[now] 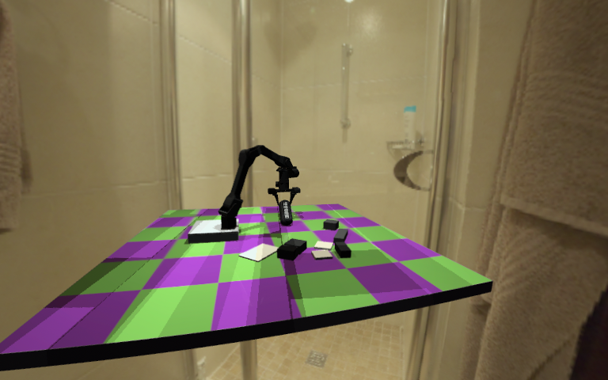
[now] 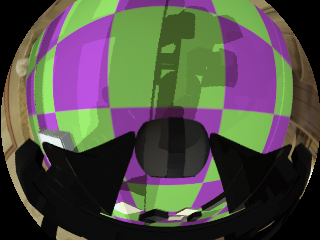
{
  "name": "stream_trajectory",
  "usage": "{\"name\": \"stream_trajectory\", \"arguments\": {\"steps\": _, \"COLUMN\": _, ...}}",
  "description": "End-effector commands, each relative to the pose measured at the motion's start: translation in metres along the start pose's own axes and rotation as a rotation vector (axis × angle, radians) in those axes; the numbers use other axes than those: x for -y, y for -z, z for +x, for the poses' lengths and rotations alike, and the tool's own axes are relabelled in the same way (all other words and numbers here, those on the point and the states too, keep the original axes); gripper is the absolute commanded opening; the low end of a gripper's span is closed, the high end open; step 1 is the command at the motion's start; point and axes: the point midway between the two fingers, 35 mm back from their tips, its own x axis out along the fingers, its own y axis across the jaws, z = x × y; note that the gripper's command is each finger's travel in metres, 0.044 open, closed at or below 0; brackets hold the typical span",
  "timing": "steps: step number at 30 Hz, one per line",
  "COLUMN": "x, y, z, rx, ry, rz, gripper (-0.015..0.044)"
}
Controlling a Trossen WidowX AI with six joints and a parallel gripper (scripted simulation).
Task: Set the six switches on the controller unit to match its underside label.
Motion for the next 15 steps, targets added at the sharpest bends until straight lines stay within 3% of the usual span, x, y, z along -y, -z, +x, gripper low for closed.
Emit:
{"name": "stream_trajectory", "arguments": {"steps": 1, "x": 0.0003, "y": 0.0008, "z": 0.0076, "rx": -0.013, "ry": -0.015, "rz": 0.010, "gripper": 0.0338}}
{"name": "stream_trajectory", "arguments": {"steps": 15, "x": 0.0002, "y": -0.0068, "z": 0.0158, "rx": -0.013, "ry": -0.015, "rz": 0.010, "gripper": 0.0338}}
